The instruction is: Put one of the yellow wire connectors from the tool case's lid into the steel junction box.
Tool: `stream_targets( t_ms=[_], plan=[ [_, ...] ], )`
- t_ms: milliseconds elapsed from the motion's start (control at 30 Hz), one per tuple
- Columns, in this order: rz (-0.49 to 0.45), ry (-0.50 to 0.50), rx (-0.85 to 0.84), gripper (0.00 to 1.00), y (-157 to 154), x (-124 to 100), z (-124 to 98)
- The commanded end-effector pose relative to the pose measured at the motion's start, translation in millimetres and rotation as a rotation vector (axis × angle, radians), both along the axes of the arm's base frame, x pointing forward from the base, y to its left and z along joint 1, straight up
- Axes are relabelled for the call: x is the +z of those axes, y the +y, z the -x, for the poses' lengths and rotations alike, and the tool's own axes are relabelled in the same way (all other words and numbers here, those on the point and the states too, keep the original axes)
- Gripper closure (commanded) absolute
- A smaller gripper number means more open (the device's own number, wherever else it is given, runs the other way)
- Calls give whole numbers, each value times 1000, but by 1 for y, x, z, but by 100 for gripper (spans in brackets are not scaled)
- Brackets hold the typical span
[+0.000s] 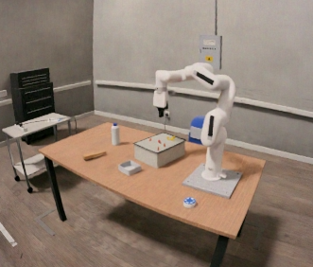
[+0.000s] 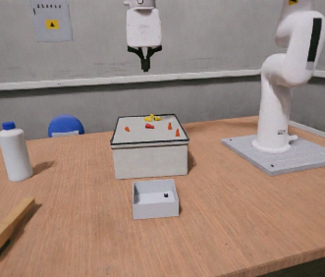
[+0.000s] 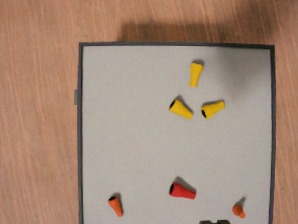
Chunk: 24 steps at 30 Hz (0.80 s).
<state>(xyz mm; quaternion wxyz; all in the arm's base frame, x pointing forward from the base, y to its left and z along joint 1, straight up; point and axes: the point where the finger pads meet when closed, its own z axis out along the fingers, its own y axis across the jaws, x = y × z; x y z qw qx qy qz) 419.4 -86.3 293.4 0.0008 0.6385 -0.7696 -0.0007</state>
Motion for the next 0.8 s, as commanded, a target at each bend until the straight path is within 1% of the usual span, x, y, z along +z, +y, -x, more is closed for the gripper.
stream_targets(
  t_ms=[0,633,667,700,767],
  plan=[
    [1,-4,0,100,0,2,-1],
    [1,-4,0,100,0,2,-1],
    [1,-4,-2,70,-2,0,-1],
    [1,-4,-13,70,-9,-8,0],
    [1,-4,-64,70,-43,-44,5]
  ],
)
